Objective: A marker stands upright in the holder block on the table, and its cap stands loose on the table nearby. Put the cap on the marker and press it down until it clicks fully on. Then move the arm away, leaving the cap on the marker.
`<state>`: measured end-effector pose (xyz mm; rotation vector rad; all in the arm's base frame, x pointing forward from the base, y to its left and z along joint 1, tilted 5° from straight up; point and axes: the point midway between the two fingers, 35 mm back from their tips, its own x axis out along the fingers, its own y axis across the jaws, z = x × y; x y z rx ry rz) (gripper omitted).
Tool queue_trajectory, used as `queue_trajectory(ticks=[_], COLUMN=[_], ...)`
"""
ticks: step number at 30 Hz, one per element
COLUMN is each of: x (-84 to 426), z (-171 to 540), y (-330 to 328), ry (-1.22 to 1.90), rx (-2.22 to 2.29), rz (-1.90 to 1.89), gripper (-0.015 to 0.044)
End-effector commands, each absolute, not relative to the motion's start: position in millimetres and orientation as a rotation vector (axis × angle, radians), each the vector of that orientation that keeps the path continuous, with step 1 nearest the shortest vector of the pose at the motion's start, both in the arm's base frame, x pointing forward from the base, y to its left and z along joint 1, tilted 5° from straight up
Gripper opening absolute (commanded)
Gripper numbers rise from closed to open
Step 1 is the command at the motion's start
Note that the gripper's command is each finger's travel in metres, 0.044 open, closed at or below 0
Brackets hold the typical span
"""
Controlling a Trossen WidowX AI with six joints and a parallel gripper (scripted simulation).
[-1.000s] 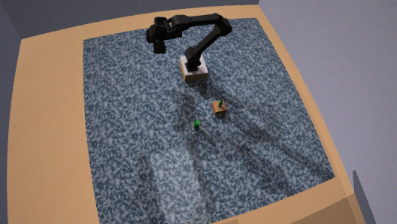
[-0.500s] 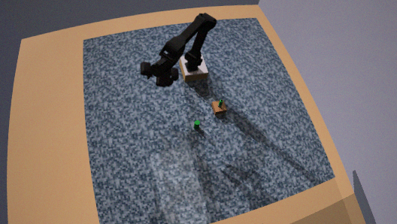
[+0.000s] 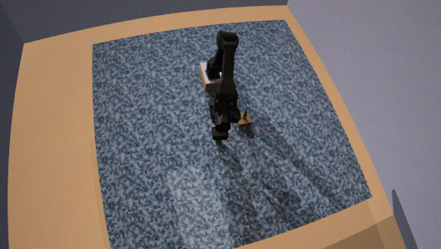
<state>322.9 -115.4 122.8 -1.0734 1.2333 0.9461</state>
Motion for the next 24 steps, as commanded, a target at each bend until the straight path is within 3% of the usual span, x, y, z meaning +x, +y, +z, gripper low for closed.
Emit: queue_trajectory(ticks=[1, 24], x=[336, 337], z=[115, 63], y=[-92, -91], ry=[1.137, 1.137], rx=[-1.168, -1.168], rz=[1.106, 1.106], gripper=[0.0237, 0.0237])
